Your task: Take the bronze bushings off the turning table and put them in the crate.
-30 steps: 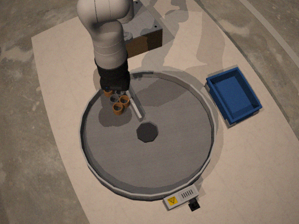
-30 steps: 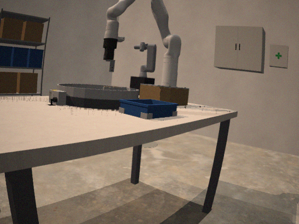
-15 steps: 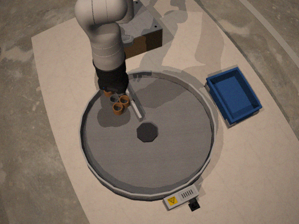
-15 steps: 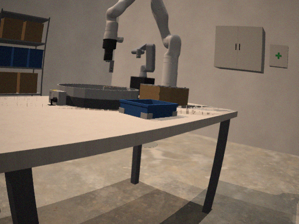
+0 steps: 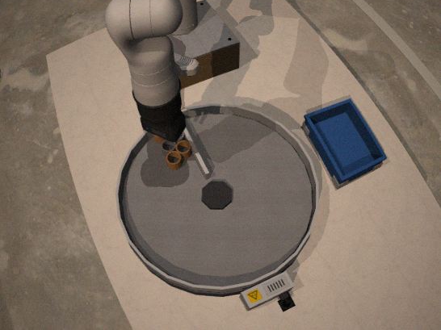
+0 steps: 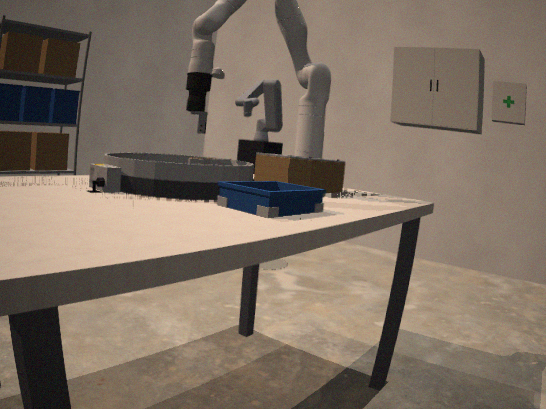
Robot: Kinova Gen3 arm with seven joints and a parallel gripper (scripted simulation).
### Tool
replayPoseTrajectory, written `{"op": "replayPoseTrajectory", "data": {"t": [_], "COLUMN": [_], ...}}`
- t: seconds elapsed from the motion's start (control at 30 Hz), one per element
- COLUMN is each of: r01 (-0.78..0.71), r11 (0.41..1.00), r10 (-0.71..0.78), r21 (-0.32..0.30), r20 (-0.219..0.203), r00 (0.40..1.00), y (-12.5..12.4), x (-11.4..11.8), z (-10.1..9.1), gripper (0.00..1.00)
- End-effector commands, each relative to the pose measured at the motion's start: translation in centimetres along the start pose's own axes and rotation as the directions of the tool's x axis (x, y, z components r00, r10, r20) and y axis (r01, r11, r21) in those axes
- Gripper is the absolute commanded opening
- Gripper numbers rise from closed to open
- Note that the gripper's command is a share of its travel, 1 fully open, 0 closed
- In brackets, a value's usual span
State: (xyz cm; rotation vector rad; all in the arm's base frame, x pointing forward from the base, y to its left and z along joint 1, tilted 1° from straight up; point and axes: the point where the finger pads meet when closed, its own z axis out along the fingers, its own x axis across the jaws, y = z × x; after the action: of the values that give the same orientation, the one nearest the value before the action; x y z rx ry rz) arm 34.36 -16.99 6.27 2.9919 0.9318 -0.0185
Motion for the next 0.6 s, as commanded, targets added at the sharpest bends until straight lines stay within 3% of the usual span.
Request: {"op": "replayPoseTrajectory", "data": {"t": [0.0,0.17,0.57], "r01": [0.000,-0.239,-0.239], "r11": [1.000,0.971,0.971], "r10": [0.000,0.239,0.239], "r21": [-0.001,-0.001,-0.001], "r20": [-0.001,-0.001,-0.001], "r00": [1.000,0.971,0.971], "y": [0.04,0.44,0.44], "x": [0.03,-0.01,-0.01], "z": [-0.05,0.34,0.34], "gripper": [0.27,0.27,0.27]}}
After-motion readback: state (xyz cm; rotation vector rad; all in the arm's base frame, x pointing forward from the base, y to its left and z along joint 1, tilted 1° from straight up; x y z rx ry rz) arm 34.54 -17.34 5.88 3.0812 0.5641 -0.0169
